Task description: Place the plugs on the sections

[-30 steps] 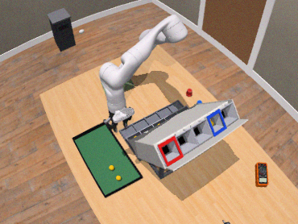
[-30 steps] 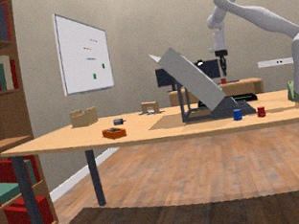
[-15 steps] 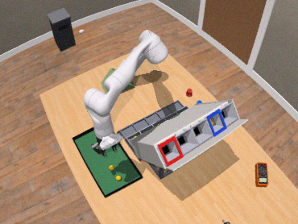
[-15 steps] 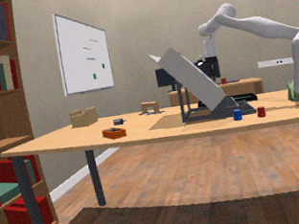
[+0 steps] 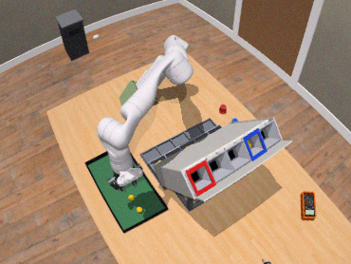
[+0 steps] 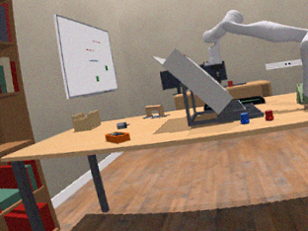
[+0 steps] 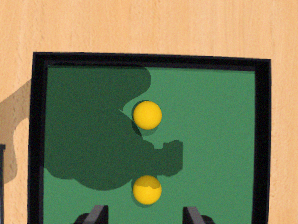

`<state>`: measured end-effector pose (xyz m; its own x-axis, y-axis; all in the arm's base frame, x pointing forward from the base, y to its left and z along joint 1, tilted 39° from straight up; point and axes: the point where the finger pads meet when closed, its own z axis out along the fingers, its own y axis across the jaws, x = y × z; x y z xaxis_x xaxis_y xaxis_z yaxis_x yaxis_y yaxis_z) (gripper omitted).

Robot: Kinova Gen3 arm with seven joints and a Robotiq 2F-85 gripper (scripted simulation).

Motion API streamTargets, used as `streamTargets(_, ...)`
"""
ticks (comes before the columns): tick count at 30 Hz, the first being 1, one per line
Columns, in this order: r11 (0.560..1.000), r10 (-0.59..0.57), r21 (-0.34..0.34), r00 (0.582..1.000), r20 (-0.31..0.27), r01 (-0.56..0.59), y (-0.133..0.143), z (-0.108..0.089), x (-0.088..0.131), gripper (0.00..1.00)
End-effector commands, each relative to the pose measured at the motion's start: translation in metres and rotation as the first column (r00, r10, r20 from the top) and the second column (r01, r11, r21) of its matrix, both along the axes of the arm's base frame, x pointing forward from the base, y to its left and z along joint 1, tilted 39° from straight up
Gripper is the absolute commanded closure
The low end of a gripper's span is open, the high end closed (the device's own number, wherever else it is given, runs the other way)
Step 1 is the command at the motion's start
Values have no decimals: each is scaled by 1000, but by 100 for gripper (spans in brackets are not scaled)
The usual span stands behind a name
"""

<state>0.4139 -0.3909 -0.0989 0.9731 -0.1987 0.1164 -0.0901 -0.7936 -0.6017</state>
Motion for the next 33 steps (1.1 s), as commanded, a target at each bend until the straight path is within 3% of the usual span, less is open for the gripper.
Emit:
streamTargets(1,1000,-7,-5,1000,5,7,40,-54,14,50)
streamTargets(2,1000,-7,-5,1000,5,7,47,-64,16,50)
streamTargets(33,1000,-8,-4,1000,5,8,51,-70,17,50)
